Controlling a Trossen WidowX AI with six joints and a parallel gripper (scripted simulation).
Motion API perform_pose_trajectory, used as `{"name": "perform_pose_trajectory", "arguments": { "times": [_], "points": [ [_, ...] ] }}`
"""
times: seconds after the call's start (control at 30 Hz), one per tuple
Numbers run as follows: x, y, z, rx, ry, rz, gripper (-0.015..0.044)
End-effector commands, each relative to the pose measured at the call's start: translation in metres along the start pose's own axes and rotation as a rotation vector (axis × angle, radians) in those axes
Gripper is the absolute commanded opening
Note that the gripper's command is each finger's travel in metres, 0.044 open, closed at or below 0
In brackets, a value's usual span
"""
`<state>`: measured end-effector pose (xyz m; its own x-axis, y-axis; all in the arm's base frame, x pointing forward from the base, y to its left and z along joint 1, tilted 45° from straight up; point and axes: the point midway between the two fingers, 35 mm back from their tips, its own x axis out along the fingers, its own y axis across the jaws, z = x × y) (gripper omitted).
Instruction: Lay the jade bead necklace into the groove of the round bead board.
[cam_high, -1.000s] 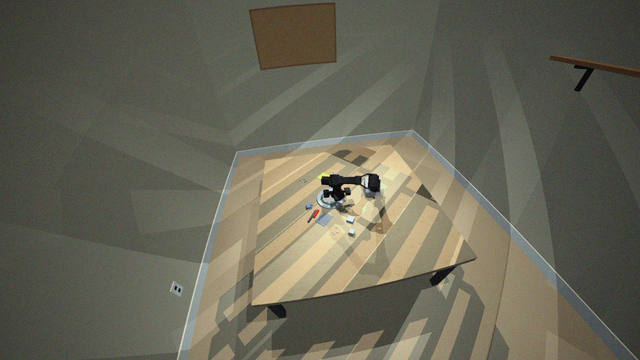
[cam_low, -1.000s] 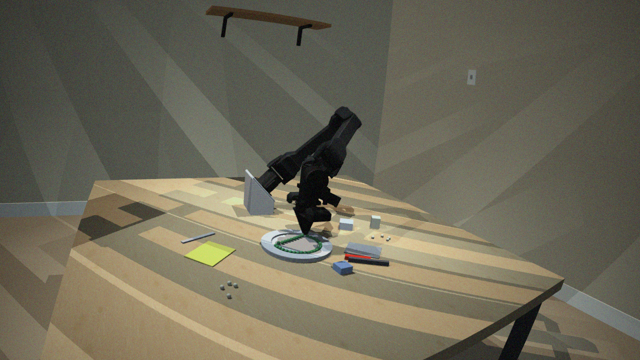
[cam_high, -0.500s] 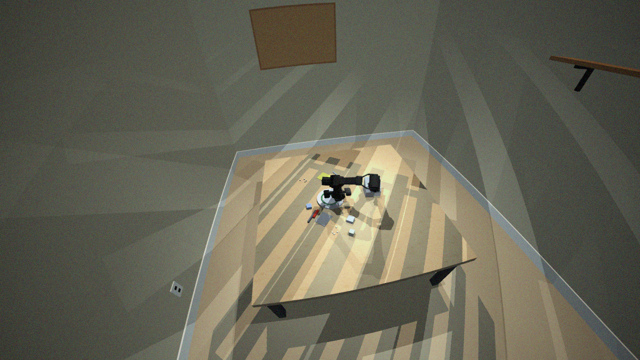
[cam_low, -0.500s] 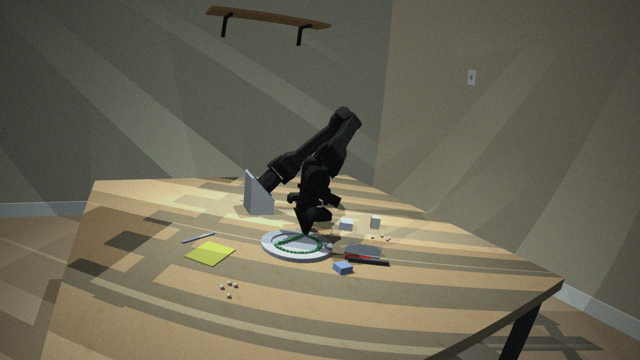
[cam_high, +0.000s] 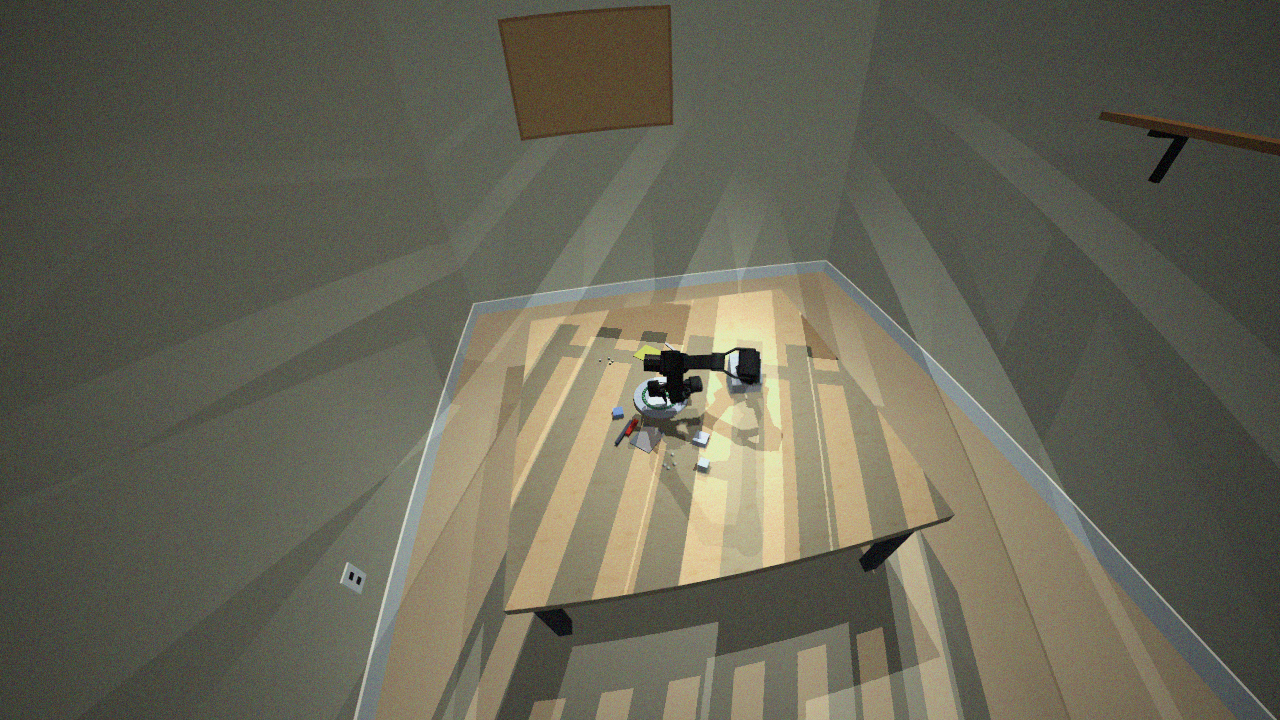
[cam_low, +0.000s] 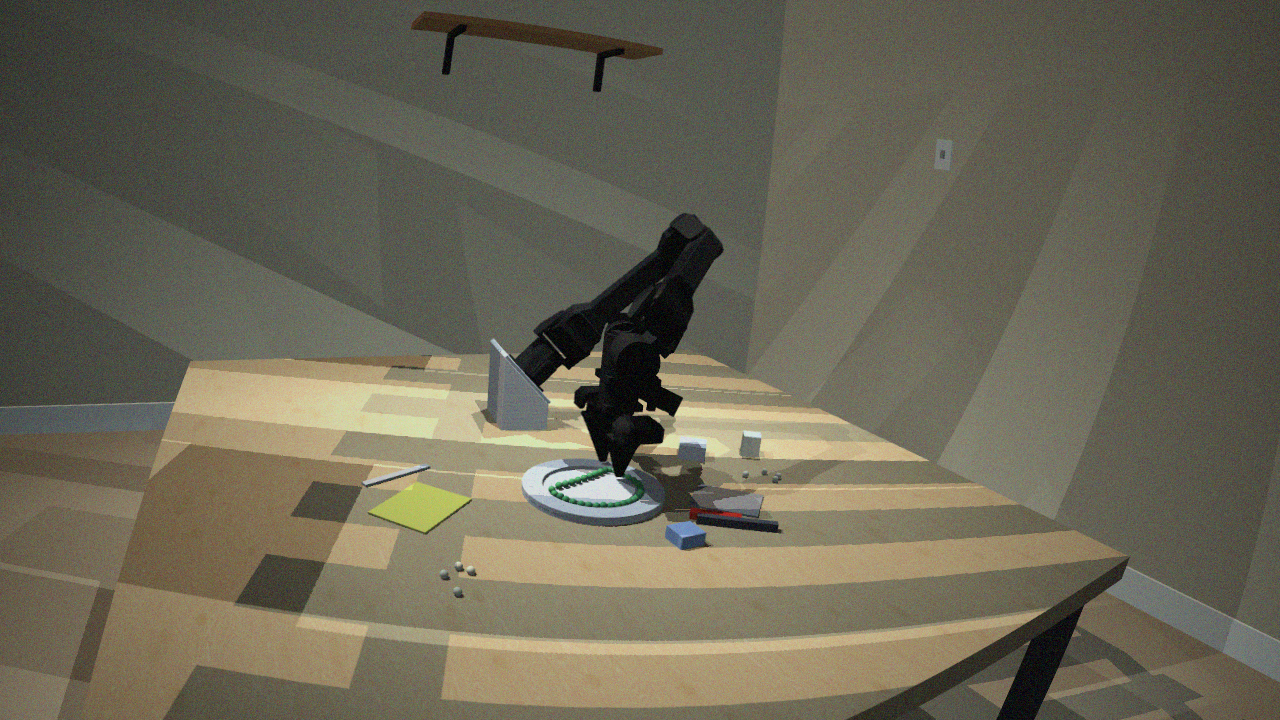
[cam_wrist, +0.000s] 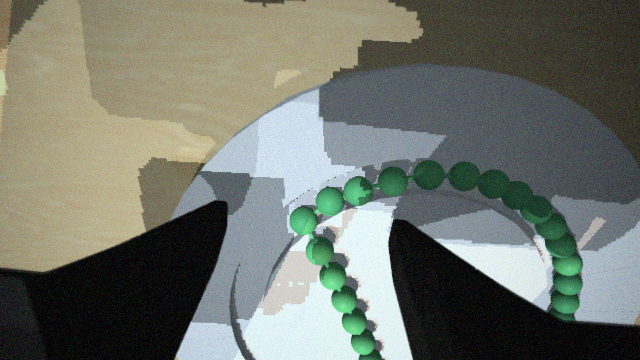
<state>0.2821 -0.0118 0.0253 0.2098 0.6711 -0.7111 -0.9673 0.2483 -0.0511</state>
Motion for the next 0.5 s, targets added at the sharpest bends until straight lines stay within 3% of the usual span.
{"name": "perform_pose_trajectory", "arguments": {
  "times": [0.0,0.1,0.47],
  "points": [
    [-0.0019,0.0005,0.0003,0.001,-0.001,0.001,0.0368],
    [-0.0017,0.0016,0.0000,0.005,-0.002,0.006,0.0440],
    [-0.0056,0.0016,0.0000,0.003,-0.004,0.004,0.0440]
  ]
}}
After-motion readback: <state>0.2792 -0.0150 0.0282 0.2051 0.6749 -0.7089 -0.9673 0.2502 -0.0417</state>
